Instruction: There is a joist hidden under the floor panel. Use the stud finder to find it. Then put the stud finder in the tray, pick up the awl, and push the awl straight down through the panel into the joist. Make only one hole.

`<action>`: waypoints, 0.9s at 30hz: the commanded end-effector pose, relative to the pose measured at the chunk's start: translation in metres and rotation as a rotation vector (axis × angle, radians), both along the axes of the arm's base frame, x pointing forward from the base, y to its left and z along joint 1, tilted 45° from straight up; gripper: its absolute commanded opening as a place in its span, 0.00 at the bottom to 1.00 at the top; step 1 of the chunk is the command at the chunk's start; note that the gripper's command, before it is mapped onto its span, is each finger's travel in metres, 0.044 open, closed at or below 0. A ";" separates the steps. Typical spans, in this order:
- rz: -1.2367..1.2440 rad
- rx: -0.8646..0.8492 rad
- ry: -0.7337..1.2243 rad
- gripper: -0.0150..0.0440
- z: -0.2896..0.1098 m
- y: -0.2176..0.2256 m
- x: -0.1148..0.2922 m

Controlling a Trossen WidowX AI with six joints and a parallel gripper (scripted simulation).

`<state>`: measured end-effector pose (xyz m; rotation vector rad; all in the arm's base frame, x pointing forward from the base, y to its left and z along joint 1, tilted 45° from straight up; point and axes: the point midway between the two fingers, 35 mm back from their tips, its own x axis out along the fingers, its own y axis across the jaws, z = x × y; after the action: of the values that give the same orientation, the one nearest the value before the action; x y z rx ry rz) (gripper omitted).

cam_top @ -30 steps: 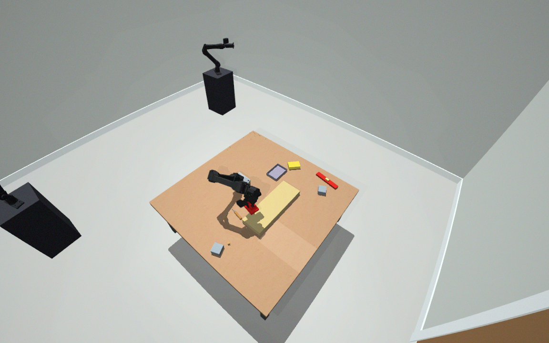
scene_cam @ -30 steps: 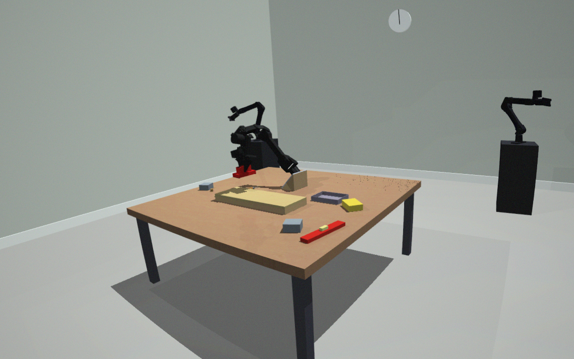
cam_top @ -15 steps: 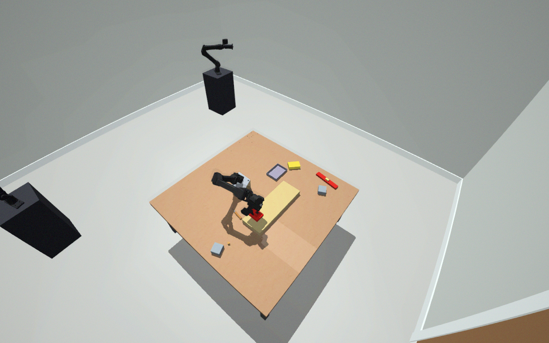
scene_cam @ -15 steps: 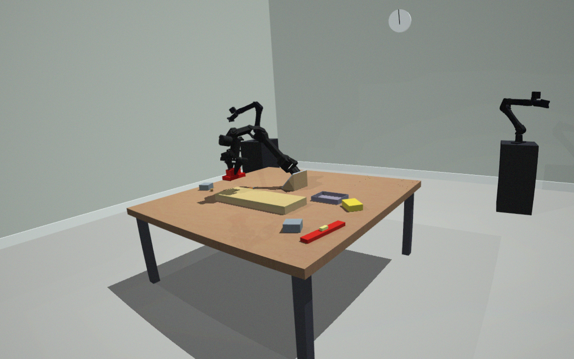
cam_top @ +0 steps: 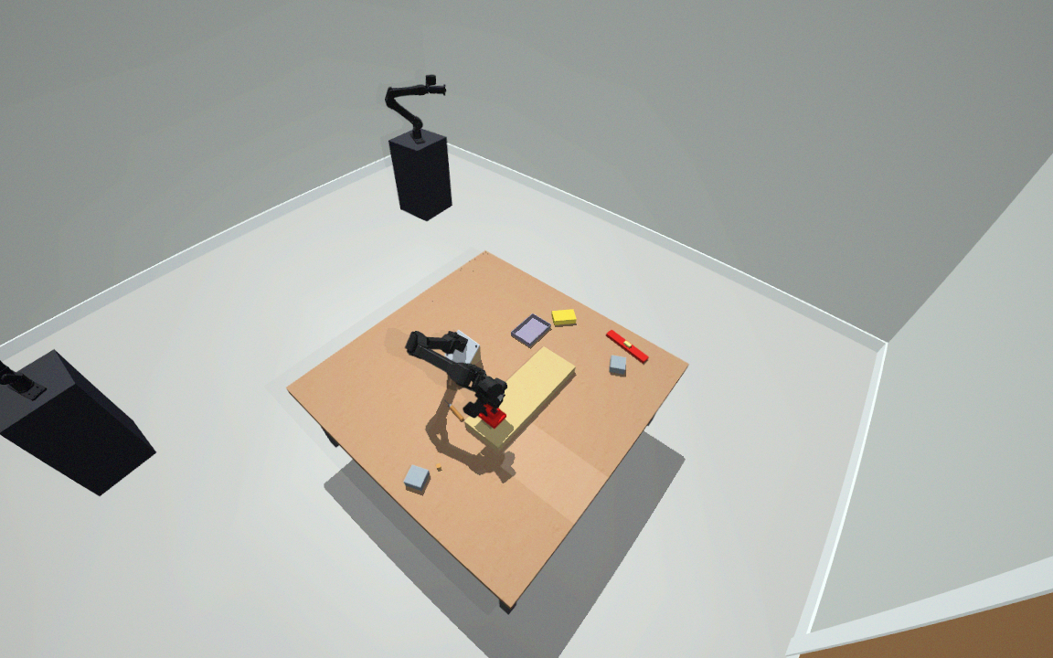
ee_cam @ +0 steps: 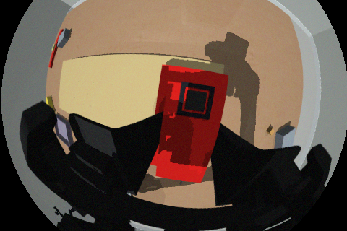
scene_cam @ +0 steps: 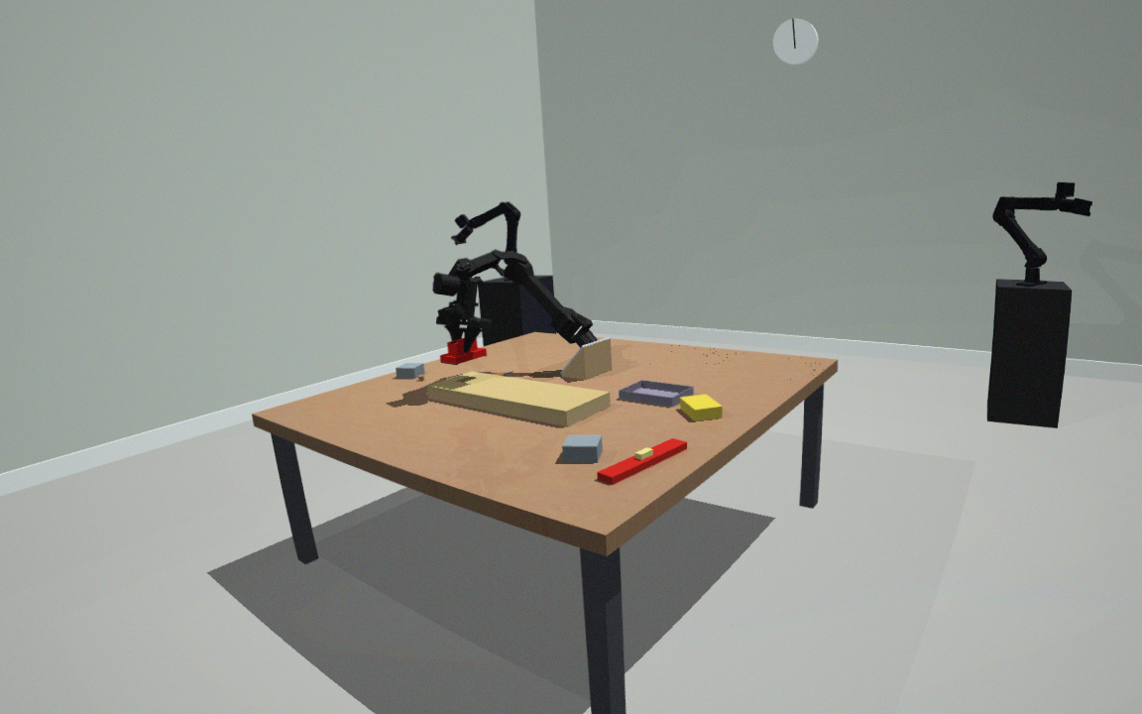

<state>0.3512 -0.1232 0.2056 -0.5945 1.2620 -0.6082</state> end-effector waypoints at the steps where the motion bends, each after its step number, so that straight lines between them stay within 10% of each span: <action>1: 0.007 0.003 -0.001 0.25 -0.004 -0.003 0.001; 27: 0.008 -0.001 -0.002 0.25 -0.030 -0.029 -0.003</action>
<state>0.3478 -0.1510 0.1787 -0.5962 1.2611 -0.6105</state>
